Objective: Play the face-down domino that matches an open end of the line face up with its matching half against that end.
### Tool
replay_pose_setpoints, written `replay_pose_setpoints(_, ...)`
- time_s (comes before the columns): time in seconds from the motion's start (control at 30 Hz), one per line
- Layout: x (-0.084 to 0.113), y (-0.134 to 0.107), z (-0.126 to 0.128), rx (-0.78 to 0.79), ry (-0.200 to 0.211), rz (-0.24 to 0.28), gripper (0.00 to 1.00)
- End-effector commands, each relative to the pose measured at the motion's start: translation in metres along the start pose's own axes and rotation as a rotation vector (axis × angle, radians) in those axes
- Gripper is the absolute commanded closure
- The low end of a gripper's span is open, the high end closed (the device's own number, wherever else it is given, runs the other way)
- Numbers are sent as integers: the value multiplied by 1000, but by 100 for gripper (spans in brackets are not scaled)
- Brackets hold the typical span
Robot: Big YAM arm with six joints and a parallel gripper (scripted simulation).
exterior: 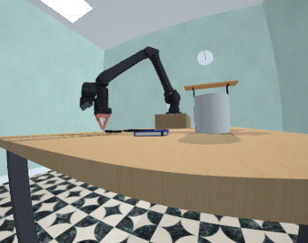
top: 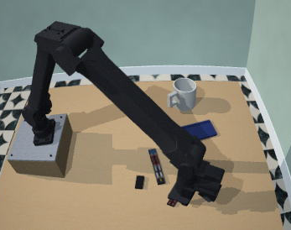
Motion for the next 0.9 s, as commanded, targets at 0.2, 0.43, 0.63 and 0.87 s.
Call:
replay_pose_setpoints(0.2,31,19,3,1,-7,-83,100)
replay_pose_setpoints(0.43,11,6,1,0,-3,-28,100)
replay_pose_setpoints(0.63,27,18,3,1,-7,-73,100)
replay_pose_setpoints(0.87,33,21,4,2,-8,-88,100)
Point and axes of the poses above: the point where the finger pads meet when closed, its own x axis back along the fingers, its own z axis across the jaws, y = z × x, the point moved 10 cm from there along x, back along the fingers, and after that the axes turned 12 degrees about x, right-handed, at the moved point
